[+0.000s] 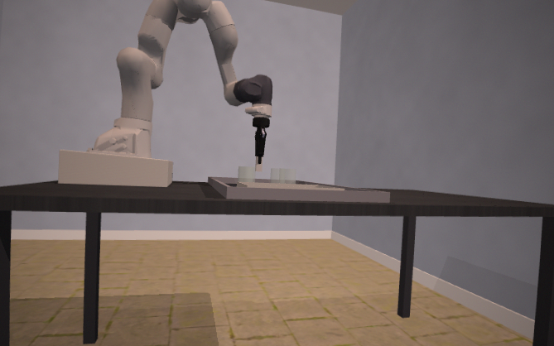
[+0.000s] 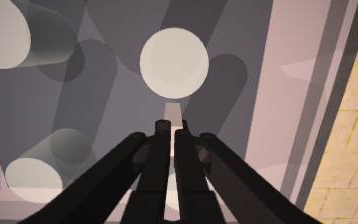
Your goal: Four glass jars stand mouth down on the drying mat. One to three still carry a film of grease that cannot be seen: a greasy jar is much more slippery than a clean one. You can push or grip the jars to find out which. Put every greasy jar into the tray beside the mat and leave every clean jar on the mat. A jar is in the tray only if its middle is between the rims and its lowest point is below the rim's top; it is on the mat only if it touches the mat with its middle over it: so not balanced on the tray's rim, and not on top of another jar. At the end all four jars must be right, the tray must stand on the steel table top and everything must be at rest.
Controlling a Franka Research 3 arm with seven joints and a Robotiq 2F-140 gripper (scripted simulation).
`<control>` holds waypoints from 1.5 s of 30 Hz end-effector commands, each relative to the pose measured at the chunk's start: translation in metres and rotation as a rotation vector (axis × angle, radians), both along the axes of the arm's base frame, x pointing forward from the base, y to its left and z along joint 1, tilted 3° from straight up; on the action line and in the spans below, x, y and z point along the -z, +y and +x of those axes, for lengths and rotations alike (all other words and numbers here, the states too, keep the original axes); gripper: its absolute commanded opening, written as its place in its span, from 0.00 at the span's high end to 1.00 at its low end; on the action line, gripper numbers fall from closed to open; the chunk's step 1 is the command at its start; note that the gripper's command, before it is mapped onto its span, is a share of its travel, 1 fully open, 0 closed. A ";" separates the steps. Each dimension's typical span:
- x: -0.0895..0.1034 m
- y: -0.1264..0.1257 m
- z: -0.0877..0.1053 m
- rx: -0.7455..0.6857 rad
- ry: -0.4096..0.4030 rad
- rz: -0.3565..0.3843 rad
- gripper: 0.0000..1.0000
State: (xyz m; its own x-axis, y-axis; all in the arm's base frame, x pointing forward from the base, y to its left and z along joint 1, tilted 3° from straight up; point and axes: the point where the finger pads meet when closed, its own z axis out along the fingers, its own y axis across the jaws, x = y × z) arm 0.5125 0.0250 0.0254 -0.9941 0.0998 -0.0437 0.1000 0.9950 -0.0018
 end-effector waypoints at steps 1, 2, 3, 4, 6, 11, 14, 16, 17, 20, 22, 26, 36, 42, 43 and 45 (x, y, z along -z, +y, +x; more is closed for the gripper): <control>-0.001 0.000 0.001 0.006 -0.005 0.001 1.00; -0.001 0.000 0.001 0.006 -0.005 0.001 1.00; -0.001 0.000 0.001 0.006 -0.005 0.001 1.00; -0.001 0.000 0.001 0.006 -0.005 0.001 1.00; -0.001 0.000 0.000 0.006 -0.005 0.001 1.00; -0.001 0.000 0.000 0.006 -0.005 0.001 1.00; -0.001 0.000 -0.001 0.006 -0.005 0.001 1.00; -0.001 0.000 -0.001 0.006 -0.005 0.001 1.00; -0.001 0.000 -0.001 0.006 -0.005 0.001 1.00; -0.001 0.000 -0.001 0.006 -0.005 0.001 1.00; -0.001 0.000 -0.002 0.006 -0.005 0.001 1.00; -0.001 0.000 -0.002 0.006 -0.005 0.001 1.00; -0.001 0.001 -0.003 0.006 -0.005 0.001 1.00; -0.001 0.001 -0.004 0.006 -0.005 0.001 1.00; -0.001 0.001 -0.004 0.006 -0.005 0.001 1.00; -0.001 0.001 -0.004 0.006 -0.005 0.001 1.00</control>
